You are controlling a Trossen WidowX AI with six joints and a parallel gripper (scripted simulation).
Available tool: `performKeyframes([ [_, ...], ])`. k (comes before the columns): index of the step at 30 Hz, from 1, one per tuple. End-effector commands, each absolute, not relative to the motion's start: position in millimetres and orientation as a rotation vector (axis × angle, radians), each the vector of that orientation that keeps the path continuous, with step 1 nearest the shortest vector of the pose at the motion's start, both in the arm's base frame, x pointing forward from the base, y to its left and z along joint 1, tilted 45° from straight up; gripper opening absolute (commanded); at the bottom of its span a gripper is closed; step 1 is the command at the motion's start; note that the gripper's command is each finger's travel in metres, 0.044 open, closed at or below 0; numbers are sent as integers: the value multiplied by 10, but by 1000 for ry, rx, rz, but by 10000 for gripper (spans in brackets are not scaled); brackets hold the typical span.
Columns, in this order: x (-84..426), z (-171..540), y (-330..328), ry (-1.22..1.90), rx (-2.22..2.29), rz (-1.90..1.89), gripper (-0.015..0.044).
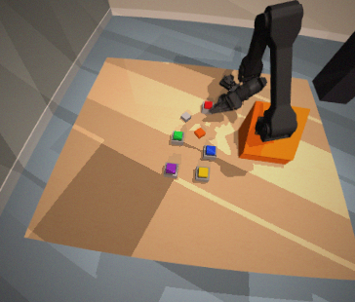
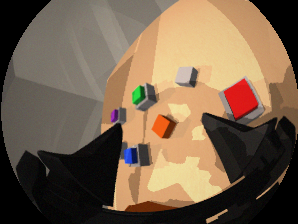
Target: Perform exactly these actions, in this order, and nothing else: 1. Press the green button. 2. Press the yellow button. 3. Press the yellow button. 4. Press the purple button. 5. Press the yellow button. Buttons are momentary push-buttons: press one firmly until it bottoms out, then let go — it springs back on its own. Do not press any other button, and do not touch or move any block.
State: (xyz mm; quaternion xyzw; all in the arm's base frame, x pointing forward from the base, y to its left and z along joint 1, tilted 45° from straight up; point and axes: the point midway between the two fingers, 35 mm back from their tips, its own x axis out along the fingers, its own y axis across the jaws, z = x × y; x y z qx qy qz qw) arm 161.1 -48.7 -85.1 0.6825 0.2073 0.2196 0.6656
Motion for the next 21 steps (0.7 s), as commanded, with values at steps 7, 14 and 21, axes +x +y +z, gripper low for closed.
performKeyframes([
  [7,1806,-766,-552,855,1353,689,400],
  [14,2342,-404,-611,1240,1042,719,400],
  [21,2921,300,-327,1427,693,618,400],
])
